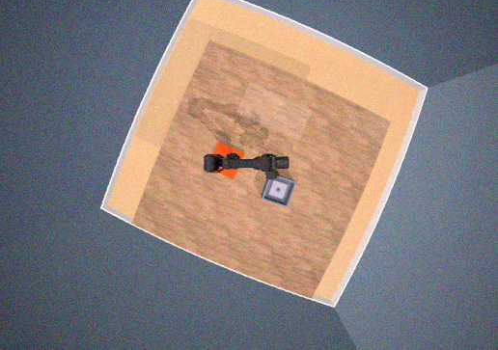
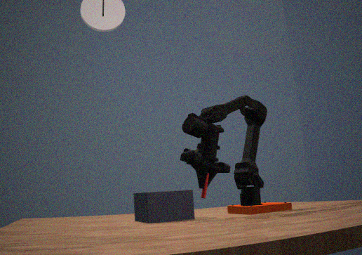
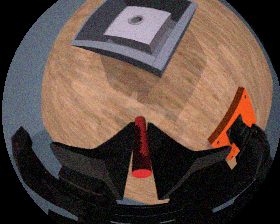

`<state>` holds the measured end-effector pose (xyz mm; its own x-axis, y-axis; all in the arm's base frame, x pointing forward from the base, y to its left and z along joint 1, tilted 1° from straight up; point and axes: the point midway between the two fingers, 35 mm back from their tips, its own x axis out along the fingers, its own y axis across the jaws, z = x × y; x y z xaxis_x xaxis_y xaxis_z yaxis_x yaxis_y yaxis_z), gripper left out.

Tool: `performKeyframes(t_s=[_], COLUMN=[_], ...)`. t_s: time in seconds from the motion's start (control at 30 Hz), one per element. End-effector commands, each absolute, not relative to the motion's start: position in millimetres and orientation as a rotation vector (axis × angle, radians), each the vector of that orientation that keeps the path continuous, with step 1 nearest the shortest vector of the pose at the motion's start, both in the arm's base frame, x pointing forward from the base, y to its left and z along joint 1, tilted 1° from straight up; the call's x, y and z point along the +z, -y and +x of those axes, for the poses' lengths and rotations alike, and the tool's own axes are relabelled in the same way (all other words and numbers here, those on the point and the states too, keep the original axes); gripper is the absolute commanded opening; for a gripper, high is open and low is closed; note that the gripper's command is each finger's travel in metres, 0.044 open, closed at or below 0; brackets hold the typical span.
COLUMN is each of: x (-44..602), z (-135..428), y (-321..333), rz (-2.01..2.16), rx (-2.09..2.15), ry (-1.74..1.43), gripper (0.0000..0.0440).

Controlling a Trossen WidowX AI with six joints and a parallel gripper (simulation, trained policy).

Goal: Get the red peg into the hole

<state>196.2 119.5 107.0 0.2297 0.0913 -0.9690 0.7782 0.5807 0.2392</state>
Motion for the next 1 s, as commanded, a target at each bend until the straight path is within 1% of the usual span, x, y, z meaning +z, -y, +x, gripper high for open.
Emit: performKeyframes(t_s=[0.0,0.47,0.97], x=[120,143,138], z=[206,253,289], y=[-115,-75,-33], rz=[0.858,0.873,0.903], rx=[-0.550,-0.603,-0.683], ry=[-1.239,-1.140,-1.093], gripper=[0.0000,0.0000,0.0002])
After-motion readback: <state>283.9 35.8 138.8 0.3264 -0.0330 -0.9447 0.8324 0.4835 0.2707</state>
